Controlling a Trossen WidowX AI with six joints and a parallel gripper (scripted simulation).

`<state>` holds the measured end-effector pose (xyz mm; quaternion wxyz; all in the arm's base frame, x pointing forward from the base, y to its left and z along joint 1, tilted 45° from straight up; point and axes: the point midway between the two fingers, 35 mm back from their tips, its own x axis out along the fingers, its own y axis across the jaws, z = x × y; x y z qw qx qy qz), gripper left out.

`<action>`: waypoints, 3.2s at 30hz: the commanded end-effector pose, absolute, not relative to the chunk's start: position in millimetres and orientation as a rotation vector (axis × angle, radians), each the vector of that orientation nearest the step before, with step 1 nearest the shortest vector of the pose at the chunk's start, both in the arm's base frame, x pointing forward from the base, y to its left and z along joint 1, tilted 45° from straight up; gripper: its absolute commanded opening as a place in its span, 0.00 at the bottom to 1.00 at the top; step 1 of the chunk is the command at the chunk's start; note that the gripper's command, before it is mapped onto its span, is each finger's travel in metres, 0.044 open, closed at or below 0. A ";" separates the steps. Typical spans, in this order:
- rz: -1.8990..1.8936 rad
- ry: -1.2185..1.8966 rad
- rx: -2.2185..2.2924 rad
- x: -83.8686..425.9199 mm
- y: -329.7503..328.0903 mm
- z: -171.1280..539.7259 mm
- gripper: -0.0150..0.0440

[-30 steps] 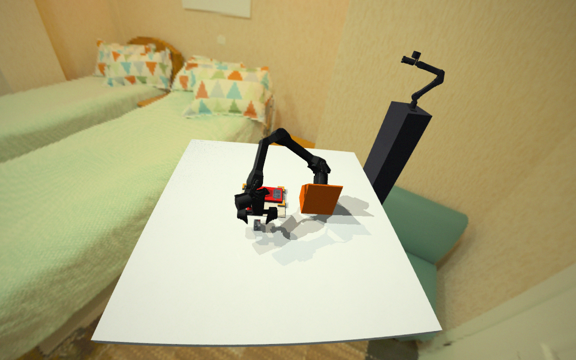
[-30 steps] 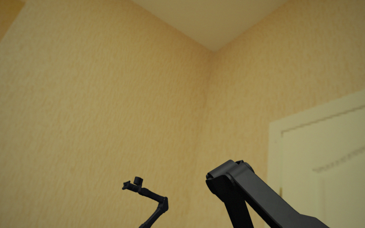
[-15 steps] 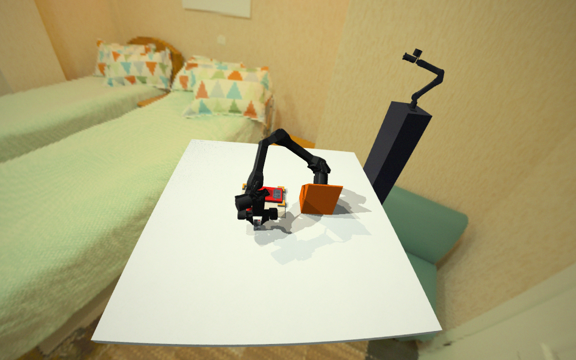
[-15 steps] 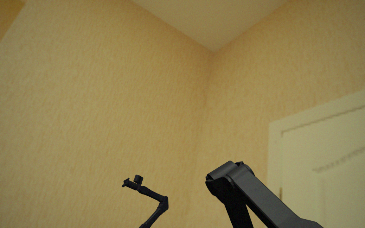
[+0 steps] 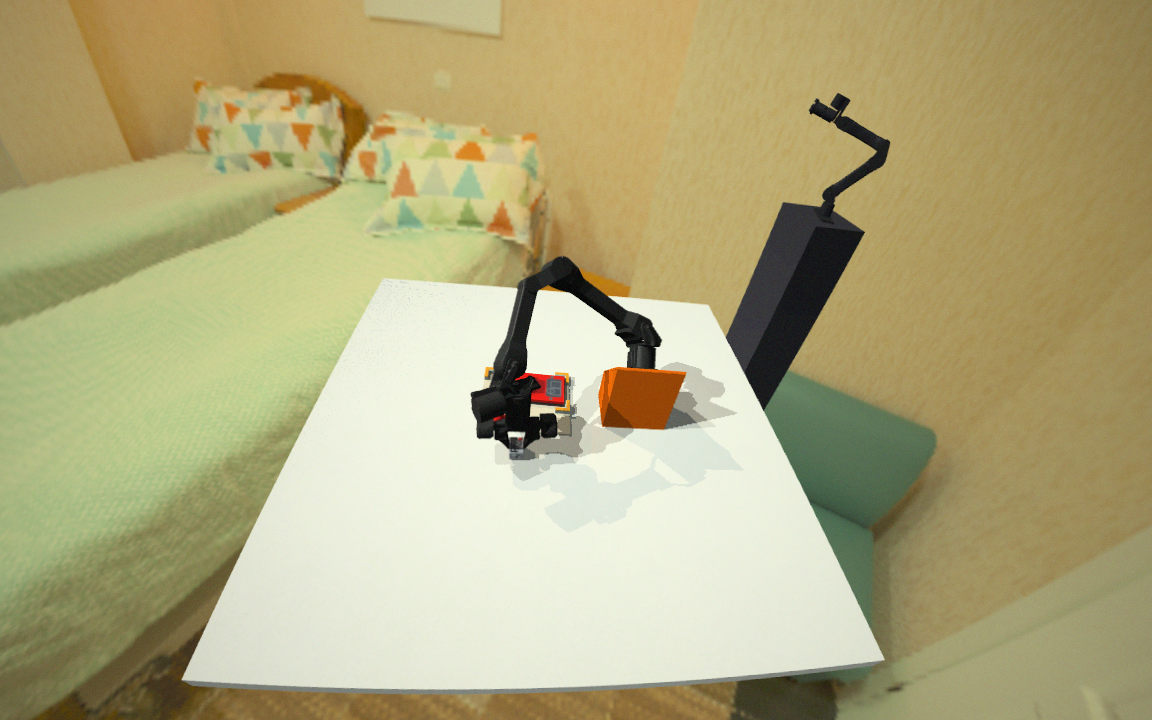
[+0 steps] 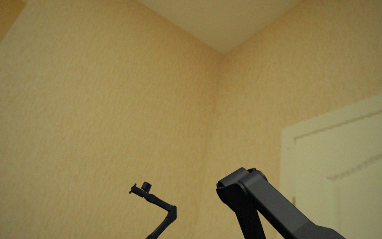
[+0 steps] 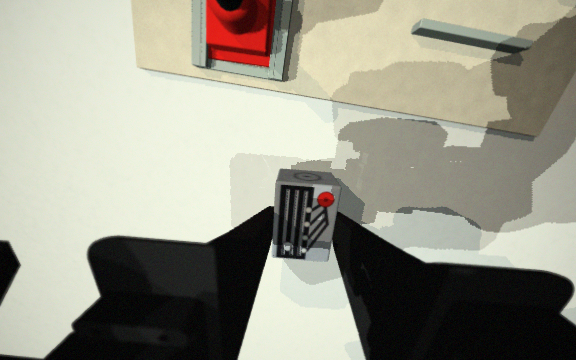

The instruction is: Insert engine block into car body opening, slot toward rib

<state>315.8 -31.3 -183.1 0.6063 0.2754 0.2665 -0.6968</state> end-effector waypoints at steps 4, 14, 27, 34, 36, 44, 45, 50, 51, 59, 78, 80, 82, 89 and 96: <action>-1.595 0.612 0.660 326.6 -11.8 -167.1 0.25; -1.594 0.614 0.662 330.8 11.0 -145.7 0.25; -1.595 0.614 0.662 332.0 40.4 -115.6 0.25; -1.597 0.613 0.660 330.7 54.5 -100.0 0.25; -1.597 0.613 0.660 330.7 54.8 -99.6 0.25; -1.557 0.686 0.601 334.1 42.4 -93.7 0.25; -1.548 0.702 0.588 334.8 39.6 -92.3 0.25; -1.502 0.778 0.522 337.7 25.5 -85.7 0.25; -1.492 0.792 0.509 338.2 22.7 -84.4 0.25; -1.413 0.904 0.400 340.9 -0.1 -73.8 0.25; -1.212 1.131 0.135 341.0 -55.0 -48.4 0.25; -1.191 1.152 0.106 340.5 -60.8 -45.7 0.25; -1.169 1.173 0.077 339.8 -66.6 -43.0 0.25; -1.094 1.242 -0.024 336.3 -86.8 -33.6 0.25; -1.022 1.305 -0.122 330.5 -106.1 -24.1 0.25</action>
